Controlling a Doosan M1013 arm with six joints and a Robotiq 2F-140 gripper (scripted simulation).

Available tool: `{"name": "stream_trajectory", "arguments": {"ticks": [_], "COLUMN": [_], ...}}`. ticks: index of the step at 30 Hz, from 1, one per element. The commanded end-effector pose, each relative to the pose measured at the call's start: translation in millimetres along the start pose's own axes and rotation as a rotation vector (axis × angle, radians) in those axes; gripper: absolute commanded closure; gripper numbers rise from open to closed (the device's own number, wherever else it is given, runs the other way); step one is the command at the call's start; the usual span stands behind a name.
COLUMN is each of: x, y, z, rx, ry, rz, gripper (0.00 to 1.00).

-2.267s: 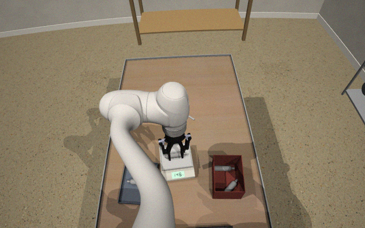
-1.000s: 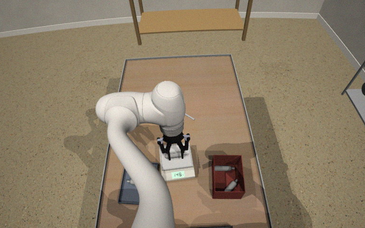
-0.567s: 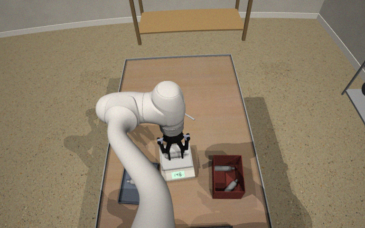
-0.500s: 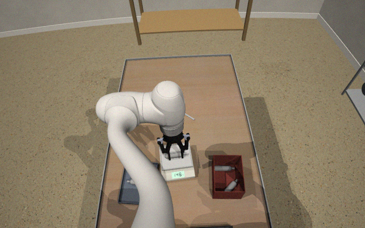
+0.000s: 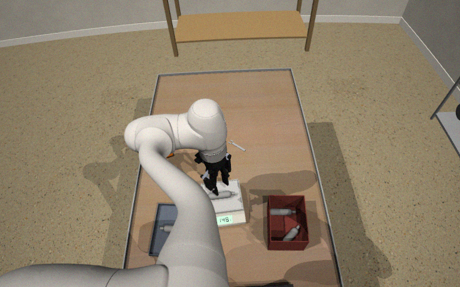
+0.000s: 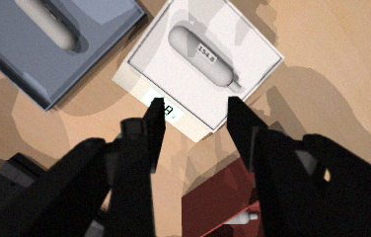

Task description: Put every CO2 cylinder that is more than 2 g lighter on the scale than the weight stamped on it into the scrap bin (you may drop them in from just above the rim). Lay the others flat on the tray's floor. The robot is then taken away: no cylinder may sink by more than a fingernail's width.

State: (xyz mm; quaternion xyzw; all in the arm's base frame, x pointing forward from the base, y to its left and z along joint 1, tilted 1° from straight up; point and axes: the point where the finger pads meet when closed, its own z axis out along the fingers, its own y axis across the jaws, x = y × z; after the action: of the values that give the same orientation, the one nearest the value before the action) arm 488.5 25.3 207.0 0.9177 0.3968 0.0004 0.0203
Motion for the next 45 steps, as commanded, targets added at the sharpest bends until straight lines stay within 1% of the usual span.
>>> {"name": "stream_trajectory", "arguments": {"ticks": [1, 6, 9, 12, 18, 24, 32, 34, 40, 45], "x": [14, 27, 29, 29, 29, 29, 30, 30, 30, 31], "y": [12, 21, 22, 22, 22, 22, 21, 21, 21, 20], "z": [13.4, 28.1, 30.1, 30.3, 32.4, 44.1, 75.0, 75.0, 102.2, 120.8], "rx": [0.009, 0.002, 0.004, 0.012, 0.013, 0.013, 0.013, 0.013, 0.013, 0.013], "ry": [0.016, 0.014, 0.018, 0.032, 0.034, 0.034, 0.034, 0.034, 0.034, 0.034], "rz": [-0.279, -0.528, -0.69, -0.849, -0.859, -0.86, -0.86, -0.86, -0.86, -0.86], "gripper": [0.6, 0.6, 0.6, 0.6, 0.6, 0.6, 0.6, 0.6, 0.6, 0.6]}}
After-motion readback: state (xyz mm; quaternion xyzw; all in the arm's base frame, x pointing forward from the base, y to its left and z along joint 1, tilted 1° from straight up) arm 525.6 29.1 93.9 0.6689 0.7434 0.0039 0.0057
